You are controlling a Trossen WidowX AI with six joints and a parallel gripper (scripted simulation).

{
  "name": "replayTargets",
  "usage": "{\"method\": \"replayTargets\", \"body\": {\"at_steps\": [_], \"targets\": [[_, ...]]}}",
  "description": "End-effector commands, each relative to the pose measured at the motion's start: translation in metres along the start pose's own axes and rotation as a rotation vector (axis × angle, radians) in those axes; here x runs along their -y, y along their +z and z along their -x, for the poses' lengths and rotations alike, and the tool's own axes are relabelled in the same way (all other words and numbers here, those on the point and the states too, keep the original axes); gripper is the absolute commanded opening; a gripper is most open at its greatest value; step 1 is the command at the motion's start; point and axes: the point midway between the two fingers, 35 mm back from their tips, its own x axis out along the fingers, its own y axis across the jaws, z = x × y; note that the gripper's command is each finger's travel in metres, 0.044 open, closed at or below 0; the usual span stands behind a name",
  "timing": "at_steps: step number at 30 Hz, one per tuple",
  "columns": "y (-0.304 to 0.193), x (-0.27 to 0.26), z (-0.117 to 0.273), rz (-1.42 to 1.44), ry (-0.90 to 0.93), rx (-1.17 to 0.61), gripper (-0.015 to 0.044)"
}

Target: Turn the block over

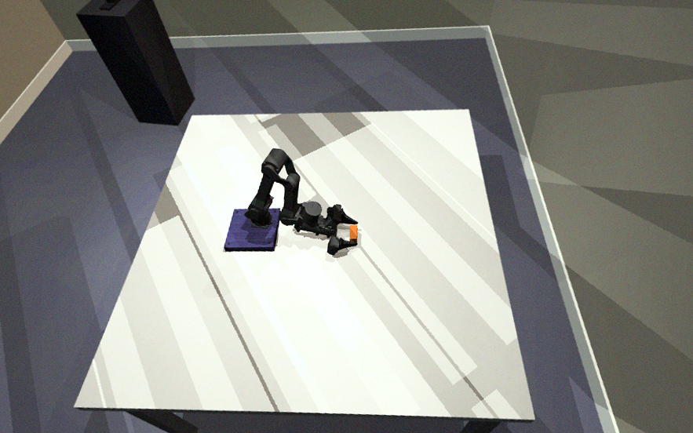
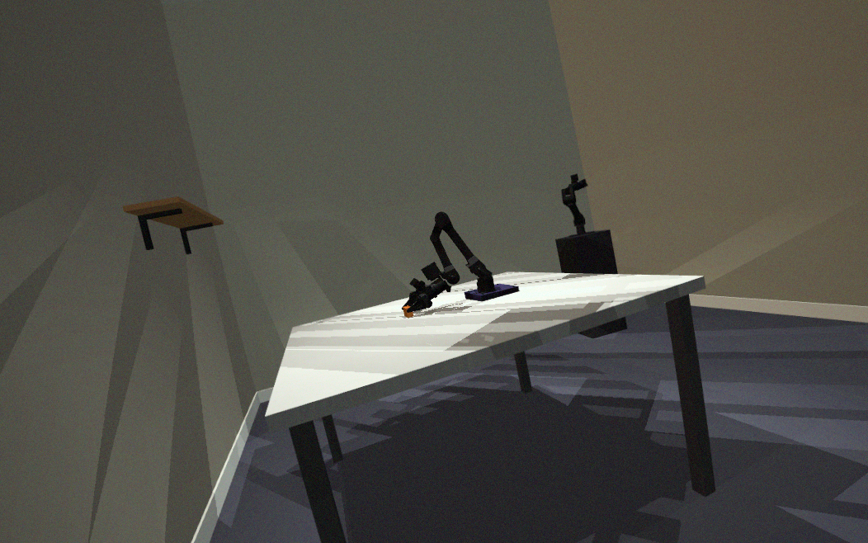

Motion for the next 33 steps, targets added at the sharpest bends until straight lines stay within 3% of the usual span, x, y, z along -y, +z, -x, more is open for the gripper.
{"method": "replayTargets", "body": {"at_steps": [1,8,14,28,33], "targets": [[0.0,0.0,-0.001,-0.005,0.003,-0.006,0.044],[0.01,0.009,-0.02,-0.013,-0.006,-0.216,0.044],[0.038,0.009,-0.006,-0.008,-0.007,-0.408,0.044],[0.064,0.0,0.043,-0.001,0.004,-0.61,0.044],[0.064,0.0,0.044,-0.001,0.005,-0.613,0.044]]}}
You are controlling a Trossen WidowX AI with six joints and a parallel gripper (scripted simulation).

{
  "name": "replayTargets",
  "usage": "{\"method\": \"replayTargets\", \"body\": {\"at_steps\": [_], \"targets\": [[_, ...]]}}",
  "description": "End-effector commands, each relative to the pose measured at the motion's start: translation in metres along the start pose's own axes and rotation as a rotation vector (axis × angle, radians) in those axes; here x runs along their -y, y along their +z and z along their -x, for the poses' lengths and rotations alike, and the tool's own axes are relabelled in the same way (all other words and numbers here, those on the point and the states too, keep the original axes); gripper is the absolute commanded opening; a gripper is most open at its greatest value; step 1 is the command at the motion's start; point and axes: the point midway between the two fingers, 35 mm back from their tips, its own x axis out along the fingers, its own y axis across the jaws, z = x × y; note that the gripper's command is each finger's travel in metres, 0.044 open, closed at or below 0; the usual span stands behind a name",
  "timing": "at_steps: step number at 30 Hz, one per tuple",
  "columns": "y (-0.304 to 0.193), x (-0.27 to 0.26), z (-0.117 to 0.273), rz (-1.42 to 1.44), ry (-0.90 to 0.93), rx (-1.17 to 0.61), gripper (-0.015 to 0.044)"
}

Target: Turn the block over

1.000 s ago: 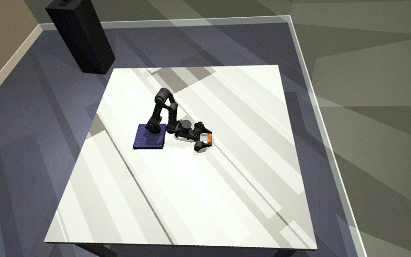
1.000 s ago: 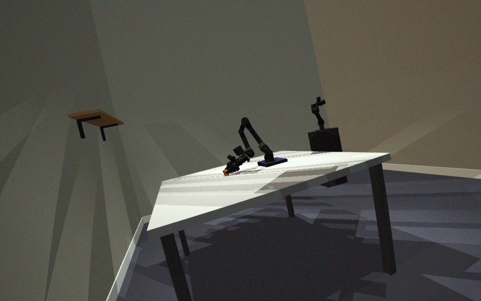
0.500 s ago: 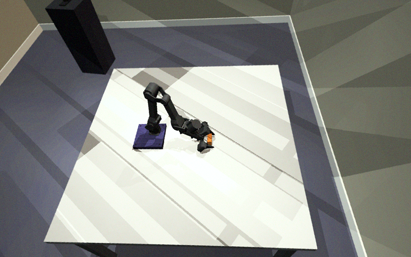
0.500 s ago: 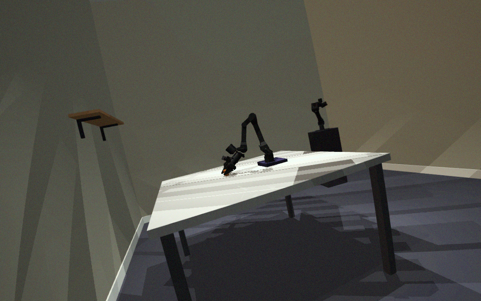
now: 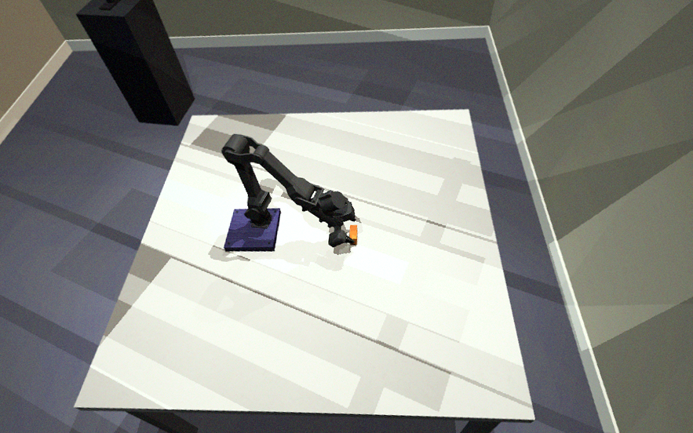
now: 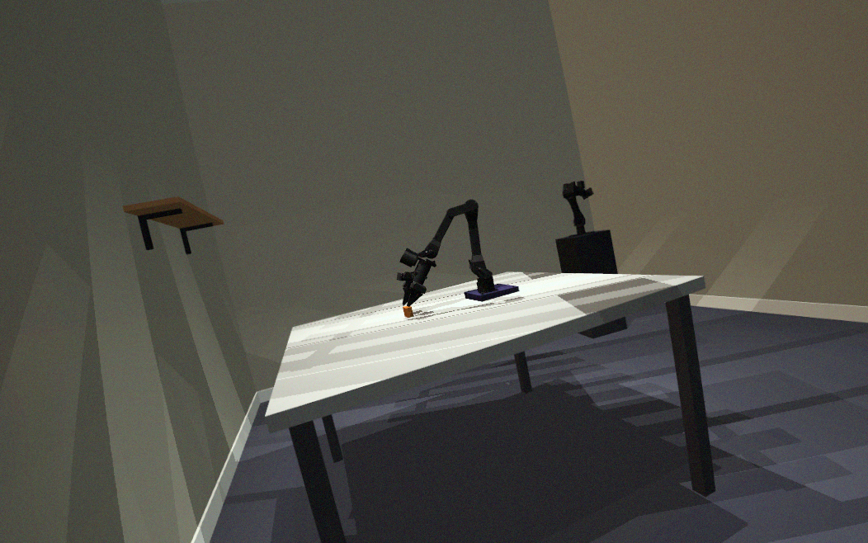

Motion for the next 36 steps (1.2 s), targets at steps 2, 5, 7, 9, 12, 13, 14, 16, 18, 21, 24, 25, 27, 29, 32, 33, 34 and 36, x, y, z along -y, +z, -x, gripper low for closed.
{"method": "replayTargets", "body": {"at_steps": [2,5,7,9,12,13,14,16,18,21,24,25,27,29,32,33,34,36], "targets": [[0.008,-0.005,0.045,0.029,-0.011,-0.087,0.044],[0.008,-0.005,0.045,0.029,-0.011,-0.087,0.044],[0.008,-0.005,0.045,0.029,-0.011,-0.087,0.044],[0.009,-0.005,0.044,0.028,-0.011,-0.093,0.044],[0.018,-0.004,0.043,0.021,-0.009,-0.172,0.044],[0.021,-0.004,0.042,0.018,-0.009,-0.206,0.044],[0.024,-0.004,0.041,0.016,-0.008,-0.241,0.044],[0.031,-0.003,0.04,0.013,-0.008,-0.31,0.044],[0.037,-0.003,0.04,0.012,-0.009,-0.379,0.044],[0.045,-0.004,0.04,0.013,-0.011,-0.483,0.044],[0.051,-0.005,0.041,0.017,-0.015,-0.587,0.044],[0.053,-0.005,0.041,0.019,-0.016,-0.622,0.044],[0.056,-0.006,0.042,0.022,-0.018,-0.668,0.044],[0.056,-0.006,0.042,0.023,-0.019,-0.673,0.044],[0.056,-0.006,0.042,0.023,-0.019,-0.673,0.044],[0.055,-0.006,0.041,0.023,-0.019,-0.673,0.044],[0.052,-0.005,0.036,0.023,-0.019,-0.673,0.044],[0.039,-0.005,0.021,0.023,-0.018,-0.673,0.044]]}}
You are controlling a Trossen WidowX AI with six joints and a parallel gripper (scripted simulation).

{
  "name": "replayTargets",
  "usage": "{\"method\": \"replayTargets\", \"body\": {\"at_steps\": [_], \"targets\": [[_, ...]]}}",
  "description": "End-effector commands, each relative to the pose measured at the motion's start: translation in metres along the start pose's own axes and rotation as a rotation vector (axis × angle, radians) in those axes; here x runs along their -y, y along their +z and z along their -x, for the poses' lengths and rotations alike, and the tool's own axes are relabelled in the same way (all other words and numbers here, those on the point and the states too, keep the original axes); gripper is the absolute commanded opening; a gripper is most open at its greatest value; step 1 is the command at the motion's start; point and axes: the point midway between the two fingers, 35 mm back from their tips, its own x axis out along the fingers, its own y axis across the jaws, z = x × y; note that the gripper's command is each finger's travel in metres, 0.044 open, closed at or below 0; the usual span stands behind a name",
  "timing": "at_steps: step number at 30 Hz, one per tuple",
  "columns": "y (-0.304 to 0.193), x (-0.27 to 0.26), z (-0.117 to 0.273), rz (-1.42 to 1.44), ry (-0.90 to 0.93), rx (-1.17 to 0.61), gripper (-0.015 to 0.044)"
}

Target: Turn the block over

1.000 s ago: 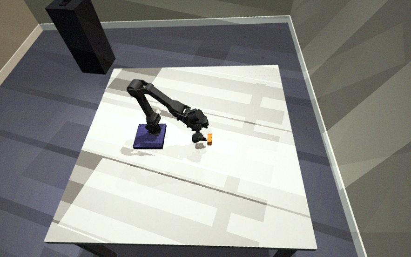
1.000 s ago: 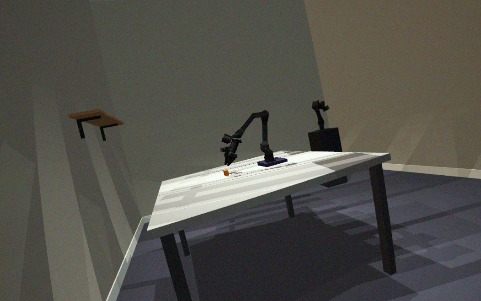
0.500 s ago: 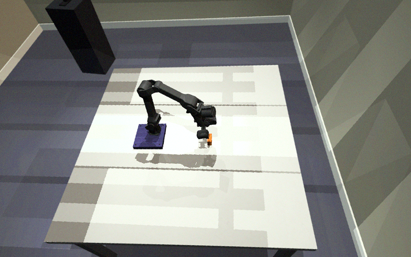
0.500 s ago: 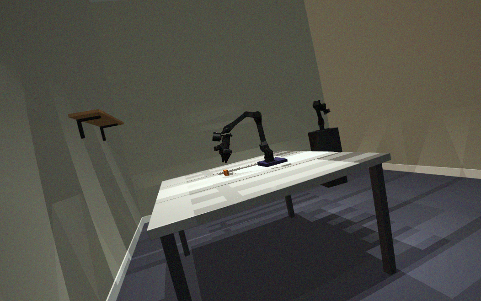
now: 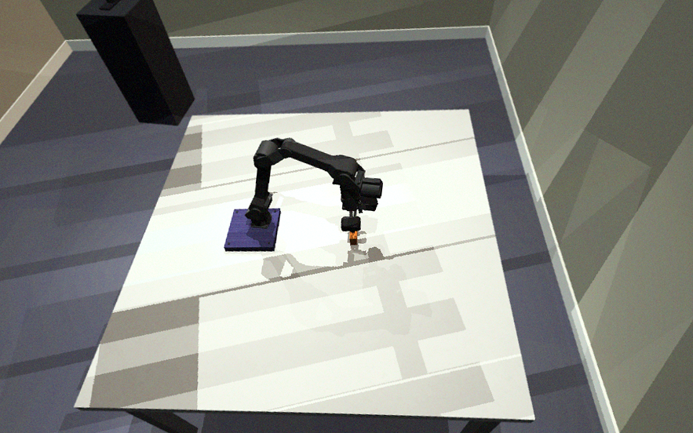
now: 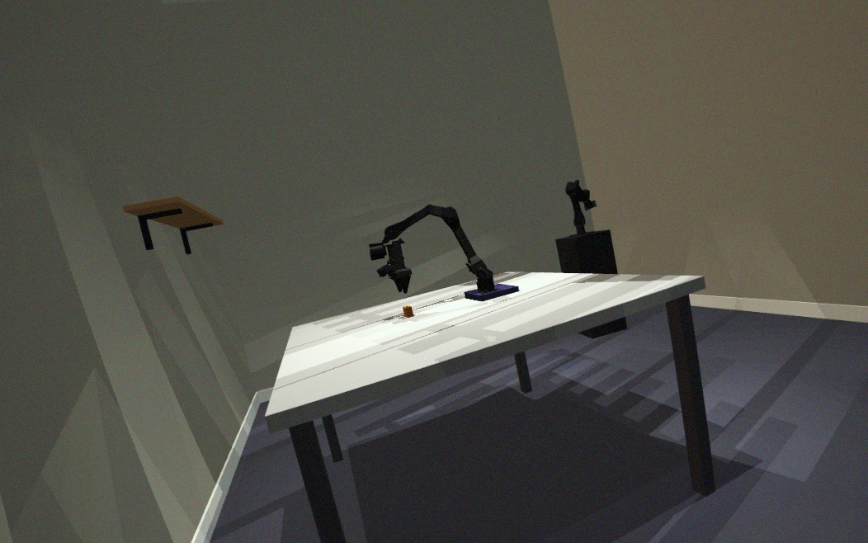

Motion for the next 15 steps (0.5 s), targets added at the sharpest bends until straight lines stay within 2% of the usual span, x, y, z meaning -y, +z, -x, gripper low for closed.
{"method": "replayTargets", "body": {"at_steps": [1,15], "targets": [[-0.003,0.0,-0.029,-0.005,0.001,-0.027,0.044],[-0.003,0.0,-0.048,-0.005,0.001,-0.027,0.044]]}}
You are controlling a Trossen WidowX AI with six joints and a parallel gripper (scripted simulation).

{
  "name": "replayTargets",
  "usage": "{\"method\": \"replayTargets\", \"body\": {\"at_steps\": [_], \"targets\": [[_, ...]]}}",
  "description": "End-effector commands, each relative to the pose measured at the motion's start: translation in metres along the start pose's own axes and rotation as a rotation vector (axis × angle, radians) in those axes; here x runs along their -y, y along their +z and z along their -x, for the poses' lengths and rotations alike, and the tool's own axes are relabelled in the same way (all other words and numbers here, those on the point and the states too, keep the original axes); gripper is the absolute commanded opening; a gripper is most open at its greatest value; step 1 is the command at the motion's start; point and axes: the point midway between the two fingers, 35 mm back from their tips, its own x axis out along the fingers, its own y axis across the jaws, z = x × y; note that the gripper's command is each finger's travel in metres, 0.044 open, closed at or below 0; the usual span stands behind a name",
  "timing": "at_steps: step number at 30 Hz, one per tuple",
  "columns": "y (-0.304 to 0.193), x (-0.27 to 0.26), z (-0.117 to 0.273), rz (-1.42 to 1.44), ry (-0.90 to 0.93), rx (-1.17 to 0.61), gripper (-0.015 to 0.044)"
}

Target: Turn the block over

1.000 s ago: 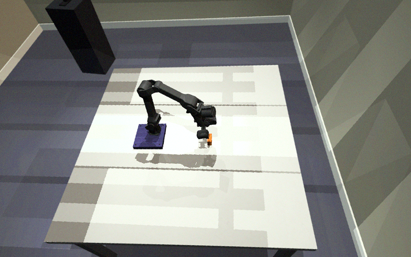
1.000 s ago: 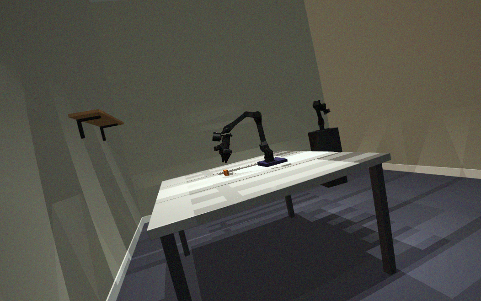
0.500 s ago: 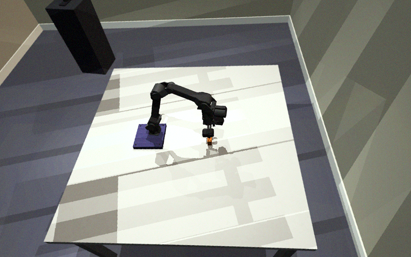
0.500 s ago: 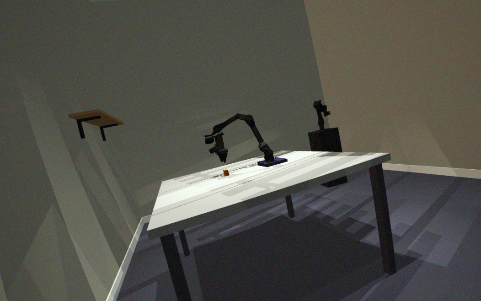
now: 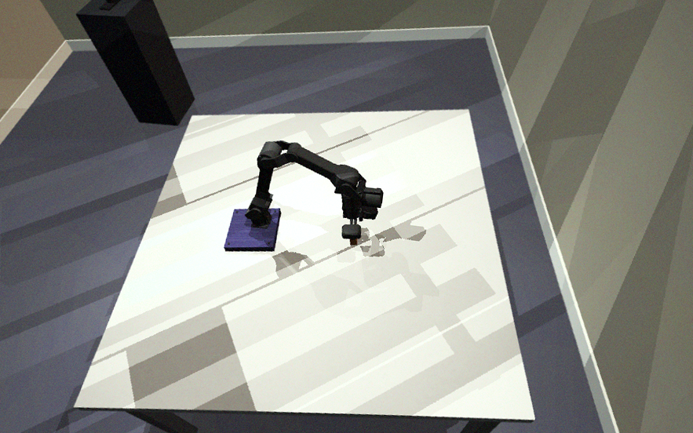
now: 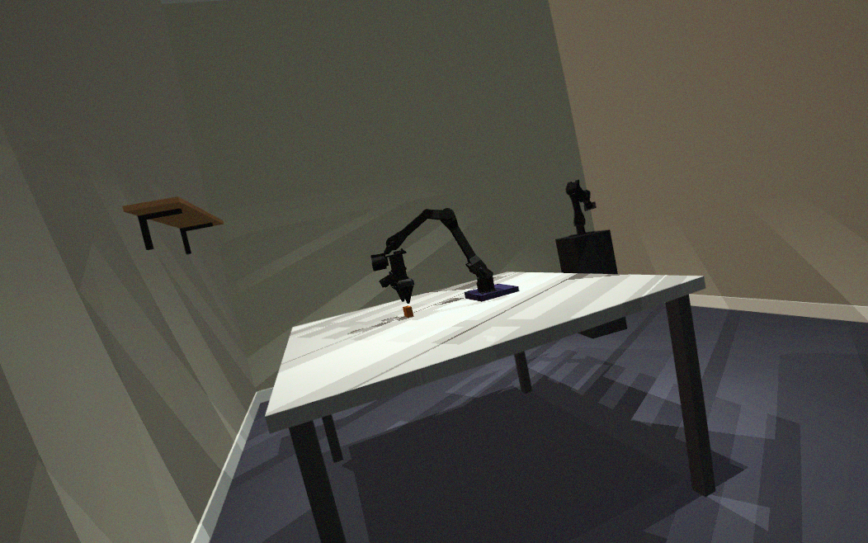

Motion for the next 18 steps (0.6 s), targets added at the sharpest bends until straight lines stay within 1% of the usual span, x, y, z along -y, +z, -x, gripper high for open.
{"method": "replayTargets", "body": {"at_steps": [1,18], "targets": [[-0.001,0.0,-0.008,-0.005,-0.002,-0.009,0.044],[-0.001,0.0,-0.036,-0.005,-0.001,-0.009,0.044]]}}
